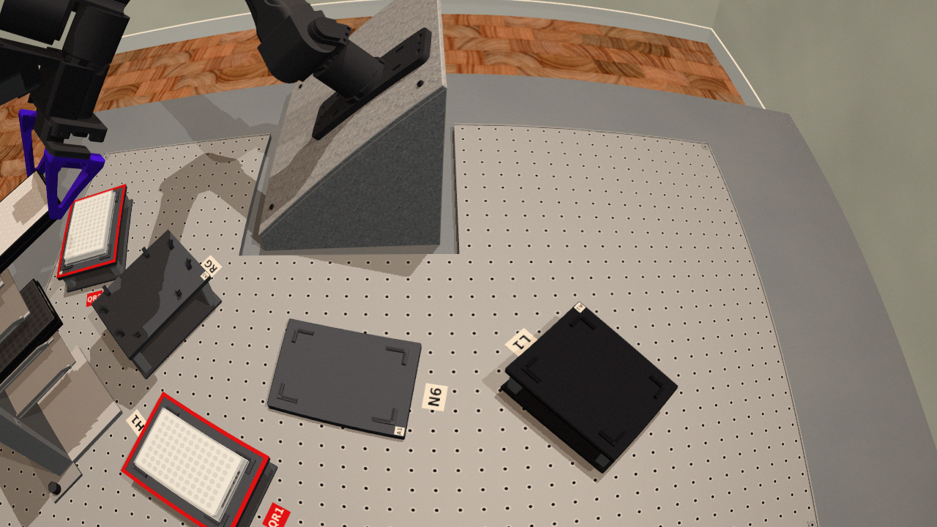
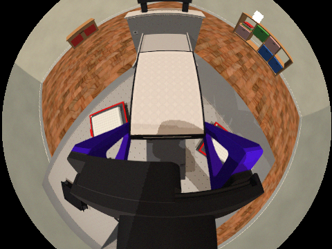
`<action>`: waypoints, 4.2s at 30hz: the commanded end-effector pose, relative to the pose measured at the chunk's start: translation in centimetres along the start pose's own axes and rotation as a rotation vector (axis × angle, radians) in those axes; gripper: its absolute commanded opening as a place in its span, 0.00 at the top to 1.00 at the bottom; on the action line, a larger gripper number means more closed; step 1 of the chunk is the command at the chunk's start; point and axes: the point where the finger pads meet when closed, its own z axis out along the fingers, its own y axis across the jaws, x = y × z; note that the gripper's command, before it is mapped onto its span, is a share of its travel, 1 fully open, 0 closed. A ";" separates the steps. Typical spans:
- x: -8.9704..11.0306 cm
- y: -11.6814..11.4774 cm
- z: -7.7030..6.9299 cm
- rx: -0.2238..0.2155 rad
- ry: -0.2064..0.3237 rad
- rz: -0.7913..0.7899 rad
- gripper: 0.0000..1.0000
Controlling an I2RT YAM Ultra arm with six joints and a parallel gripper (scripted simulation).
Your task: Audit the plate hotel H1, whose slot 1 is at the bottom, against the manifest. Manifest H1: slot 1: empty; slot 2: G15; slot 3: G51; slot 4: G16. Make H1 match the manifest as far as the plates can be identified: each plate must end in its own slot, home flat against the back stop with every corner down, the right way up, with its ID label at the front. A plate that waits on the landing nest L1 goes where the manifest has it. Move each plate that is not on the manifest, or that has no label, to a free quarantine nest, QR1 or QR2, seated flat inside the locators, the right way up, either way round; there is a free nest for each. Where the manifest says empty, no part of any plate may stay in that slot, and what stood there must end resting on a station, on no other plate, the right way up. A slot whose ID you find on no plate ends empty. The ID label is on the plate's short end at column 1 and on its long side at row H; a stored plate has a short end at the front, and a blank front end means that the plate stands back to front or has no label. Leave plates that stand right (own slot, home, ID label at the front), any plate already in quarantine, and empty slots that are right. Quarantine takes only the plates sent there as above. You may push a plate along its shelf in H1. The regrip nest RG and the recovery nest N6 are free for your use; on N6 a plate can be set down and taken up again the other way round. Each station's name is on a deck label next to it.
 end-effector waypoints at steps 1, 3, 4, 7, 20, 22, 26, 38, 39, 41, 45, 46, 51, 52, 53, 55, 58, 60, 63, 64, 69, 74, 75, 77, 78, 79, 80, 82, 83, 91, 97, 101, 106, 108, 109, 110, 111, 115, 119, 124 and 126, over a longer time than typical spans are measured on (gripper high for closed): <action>-0.5 0.1 0.0 -0.012 -0.014 0.006 0.14; -0.5 0.1 0.0 -0.012 -0.015 0.006 0.14; -0.5 0.1 0.0 -0.012 -0.015 0.006 0.14; -0.6 0.1 0.2 -0.012 -0.015 0.006 0.14; -1.1 0.1 0.9 -0.012 -0.015 0.006 0.14; -1.1 0.1 0.9 -0.012 -0.015 0.006 0.14; -1.2 0.1 1.2 -0.012 -0.015 0.006 0.14; -1.6 0.1 1.7 -0.012 -0.015 0.006 0.14; -1.6 0.1 1.8 -0.012 -0.015 0.006 0.14; -1.7 0.1 1.9 -0.012 -0.015 0.006 0.14; -1.8 0.1 2.0 -0.012 -0.016 0.006 0.14; -1.8 0.1 2.0 -0.012 -0.016 0.006 0.14; -1.8 0.1 2.0 -0.012 -0.016 0.006 0.14; -1.8 0.1 2.0 -0.012 -0.016 0.006 0.14; -1.8 0.1 2.0 -0.012 -0.016 0.006 0.14; -1.8 0.1 2.0 -0.012 -0.016 0.006 0.14; -1.8 0.1 2.0 -0.012 -0.016 0.006 0.14; -1.8 0.1 2.0 -0.012 -0.016 0.006 0.14; -1.8 0.1 2.0 -0.012 -0.016 0.006 0.14; -1.8 0.1 2.0 -0.012 -0.016 0.006 0.14; -1.8 0.1 2.3 -0.012 -0.016 0.006 0.14; -1.9 0.1 2.5 -0.012 -0.016 0.006 0.14; -1.9 0.1 2.5 -0.012 -0.016 0.006 0.14; -2.0 0.1 2.7 -0.012 -0.016 0.006 0.14; -2.0 0.1 2.7 -0.012 -0.016 0.006 0.14; -2.0 0.1 2.8 -0.012 -0.016 0.006 0.14; -2.0 0.1 2.8 -0.012 -0.016 0.006 0.14; -2.1 0.1 3.0 -0.012 -0.016 0.006 0.14; -2.1 0.1 3.0 -0.012 -0.016 0.006 0.14; -2.2 0.1 3.4 -0.012 -0.016 0.006 0.14; -2.3 0.1 3.8 -0.012 -0.016 0.006 0.14; -2.4 0.1 4.0 -0.012 -0.016 0.006 0.14; -2.5 0.1 4.2 -0.012 -0.017 0.006 0.14; -2.5 0.1 4.4 -0.012 -0.017 0.006 0.14; -2.5 0.1 4.4 -0.012 -0.017 0.006 0.14; -2.6 0.1 4.5 -0.012 -0.017 0.006 0.14; -2.6 0.1 4.5 -0.012 -0.017 0.006 0.14; -2.6 0.1 4.5 -0.012 -0.017 0.006 0.14; -2.6 0.1 4.5 -0.012 -0.017 0.006 0.14; -2.6 0.1 4.5 -0.012 -0.017 0.006 0.14; -2.6 0.1 4.5 -0.012 -0.017 0.006 0.14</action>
